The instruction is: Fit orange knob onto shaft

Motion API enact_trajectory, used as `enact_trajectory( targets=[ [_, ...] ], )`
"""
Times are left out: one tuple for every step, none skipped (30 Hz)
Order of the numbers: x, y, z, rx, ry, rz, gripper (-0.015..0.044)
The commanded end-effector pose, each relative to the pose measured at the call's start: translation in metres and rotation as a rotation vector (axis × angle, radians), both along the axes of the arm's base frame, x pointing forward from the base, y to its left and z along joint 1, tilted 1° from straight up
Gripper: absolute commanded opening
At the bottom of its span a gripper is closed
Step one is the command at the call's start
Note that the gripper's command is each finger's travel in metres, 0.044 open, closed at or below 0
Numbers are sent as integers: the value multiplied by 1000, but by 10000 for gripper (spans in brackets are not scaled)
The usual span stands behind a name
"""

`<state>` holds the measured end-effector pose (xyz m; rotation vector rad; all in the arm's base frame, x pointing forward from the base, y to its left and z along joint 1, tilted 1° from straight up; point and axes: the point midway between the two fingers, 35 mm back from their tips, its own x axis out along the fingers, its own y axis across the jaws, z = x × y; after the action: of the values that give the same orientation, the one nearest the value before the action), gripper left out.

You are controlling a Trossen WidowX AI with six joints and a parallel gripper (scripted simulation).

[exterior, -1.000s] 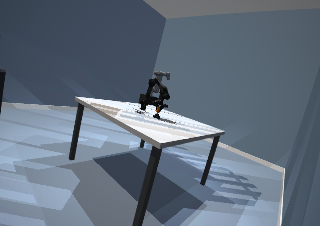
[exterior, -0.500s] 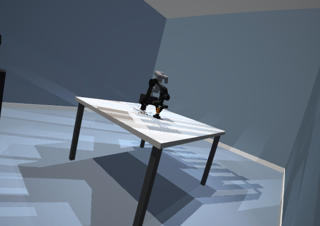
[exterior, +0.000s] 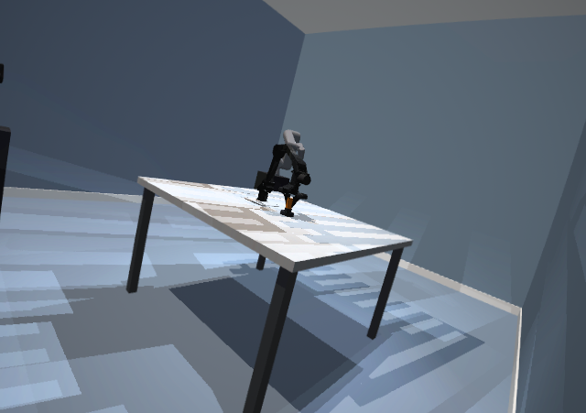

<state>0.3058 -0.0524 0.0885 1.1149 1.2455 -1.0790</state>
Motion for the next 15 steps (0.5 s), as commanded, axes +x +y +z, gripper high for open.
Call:
enact_trajectory(
  targets=[
    [0, 0, 0, 0, 1, 0, 26],
    [0, 0, 0, 0, 1, 0, 53],
    [0, 0, 0, 0, 1, 0, 79],
    [0, 0, 0, 0, 1, 0, 105],
    [0, 0, 0, 0, 1, 0, 131],
    [0, 0, 0, 0, 1, 0, 157],
    [0, 0, 0, 0, 1, 0, 184],
    [0, 0, 0, 0, 1, 0, 210],
    [0, 0, 0, 0, 1, 0, 236],
    [0, 0, 0, 0, 1, 0, 262],
    [0, 0, 0, 0, 1, 0, 289],
    [0, 0, 0, 0, 1, 0, 315],
    [0, 0, 0, 0, 1, 0, 341],
    [0, 0, 0, 0, 1, 0, 367],
    [0, 0, 0, 0, 1, 0, 394]
  ],
)
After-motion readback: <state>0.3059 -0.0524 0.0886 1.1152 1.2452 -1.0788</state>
